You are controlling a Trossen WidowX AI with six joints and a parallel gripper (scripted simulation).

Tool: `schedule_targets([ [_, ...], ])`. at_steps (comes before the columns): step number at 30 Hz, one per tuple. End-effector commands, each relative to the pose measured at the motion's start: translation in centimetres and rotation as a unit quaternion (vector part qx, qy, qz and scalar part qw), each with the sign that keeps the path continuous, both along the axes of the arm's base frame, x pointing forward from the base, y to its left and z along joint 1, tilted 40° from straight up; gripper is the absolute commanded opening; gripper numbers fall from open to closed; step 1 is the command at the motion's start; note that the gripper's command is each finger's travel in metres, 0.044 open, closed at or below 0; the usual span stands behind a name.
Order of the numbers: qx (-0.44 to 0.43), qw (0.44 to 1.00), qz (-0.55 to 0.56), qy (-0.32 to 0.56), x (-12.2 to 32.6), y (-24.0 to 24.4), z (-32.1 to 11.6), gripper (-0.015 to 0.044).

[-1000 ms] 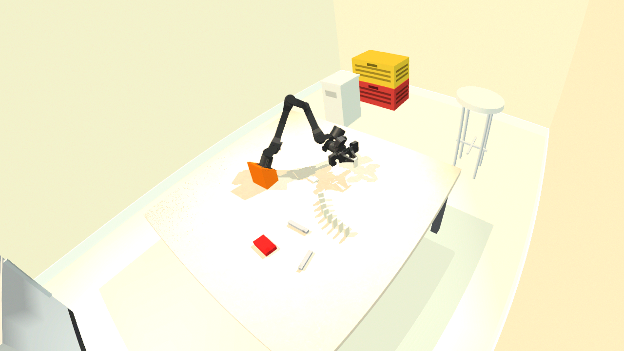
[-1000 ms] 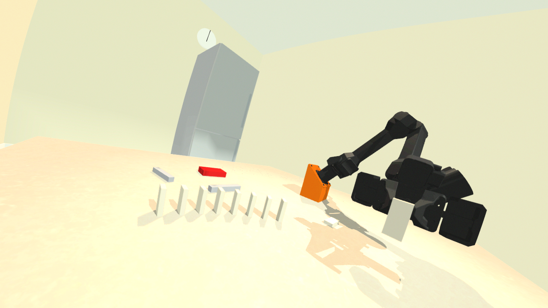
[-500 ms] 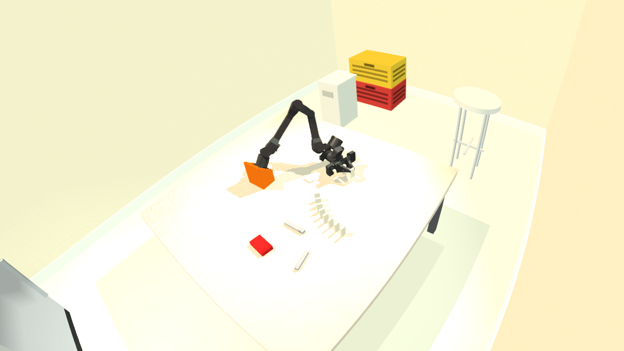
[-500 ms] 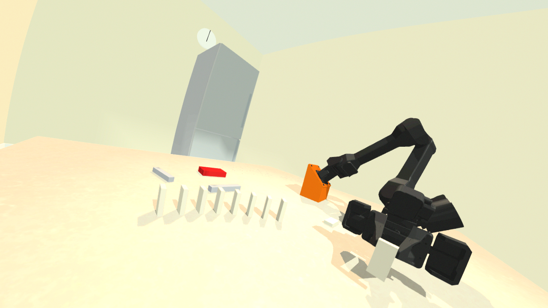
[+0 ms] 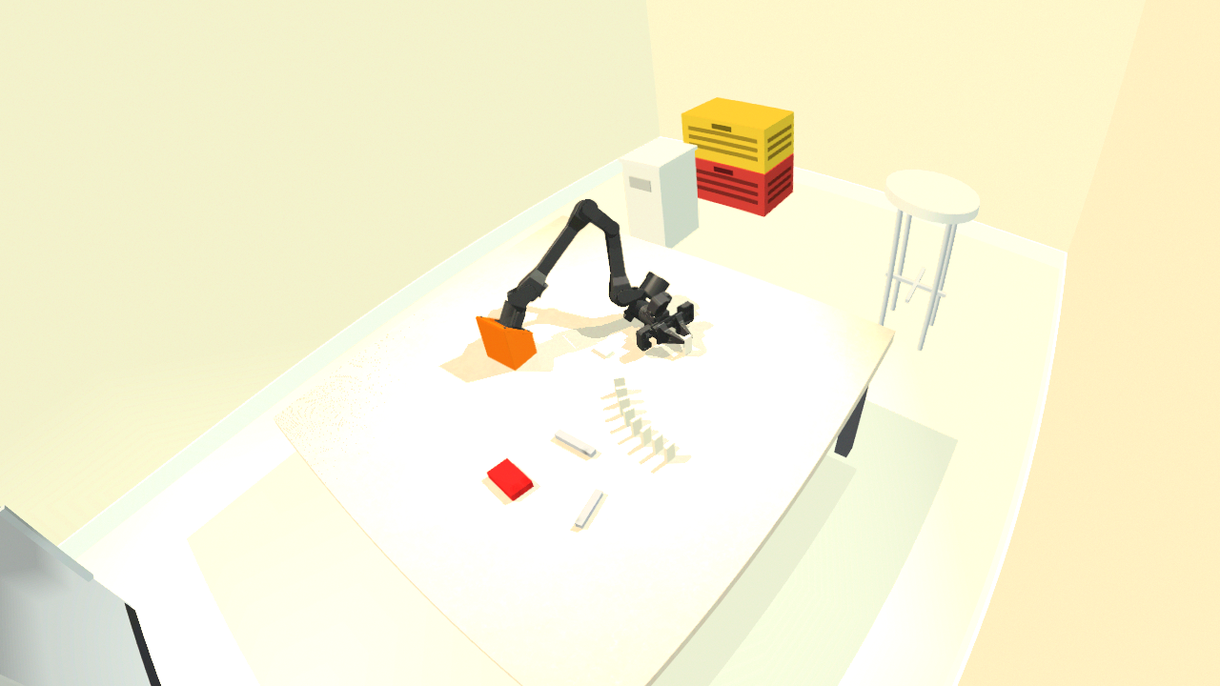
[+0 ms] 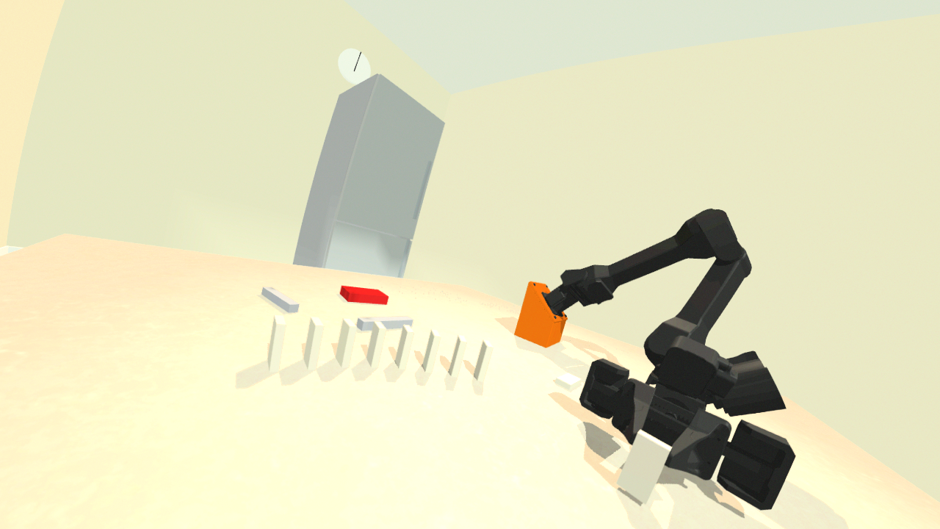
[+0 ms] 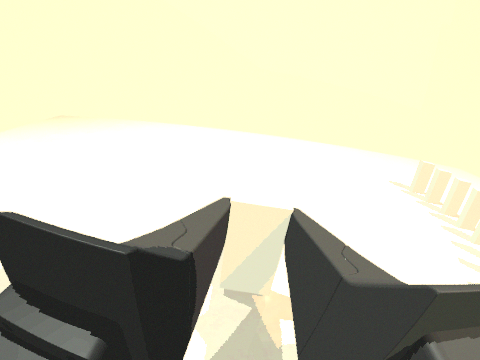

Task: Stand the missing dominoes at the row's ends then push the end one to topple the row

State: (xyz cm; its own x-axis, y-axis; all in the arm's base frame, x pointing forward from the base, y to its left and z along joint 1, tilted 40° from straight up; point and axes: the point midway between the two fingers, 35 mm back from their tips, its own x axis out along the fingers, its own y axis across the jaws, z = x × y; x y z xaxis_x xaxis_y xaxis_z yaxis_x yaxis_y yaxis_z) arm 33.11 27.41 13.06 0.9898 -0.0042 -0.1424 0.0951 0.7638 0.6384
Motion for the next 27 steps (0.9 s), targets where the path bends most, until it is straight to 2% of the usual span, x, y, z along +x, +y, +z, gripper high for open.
schedule_targets([
  [1, 0.002, 1.000, -0.003, -0.001, 0.0, 0.0, 0.0, 0.0160],
  [12, 0.002, 1.000, -0.003, -0.001, 0.0, 0.0, 0.0, 0.0440],
  [15, 0.002, 1.000, -0.003, -0.001, 0.0, -0.2, 0.2, 0.0440],
  [20, 0.000, 1.000, 0.000, -0.001, 0.5, -3.1, 3.7, 0.0440],
  [27, -0.005, 1.000, 0.006, 0.004, 0.8, -3.0, 3.8, 0.0440],
])
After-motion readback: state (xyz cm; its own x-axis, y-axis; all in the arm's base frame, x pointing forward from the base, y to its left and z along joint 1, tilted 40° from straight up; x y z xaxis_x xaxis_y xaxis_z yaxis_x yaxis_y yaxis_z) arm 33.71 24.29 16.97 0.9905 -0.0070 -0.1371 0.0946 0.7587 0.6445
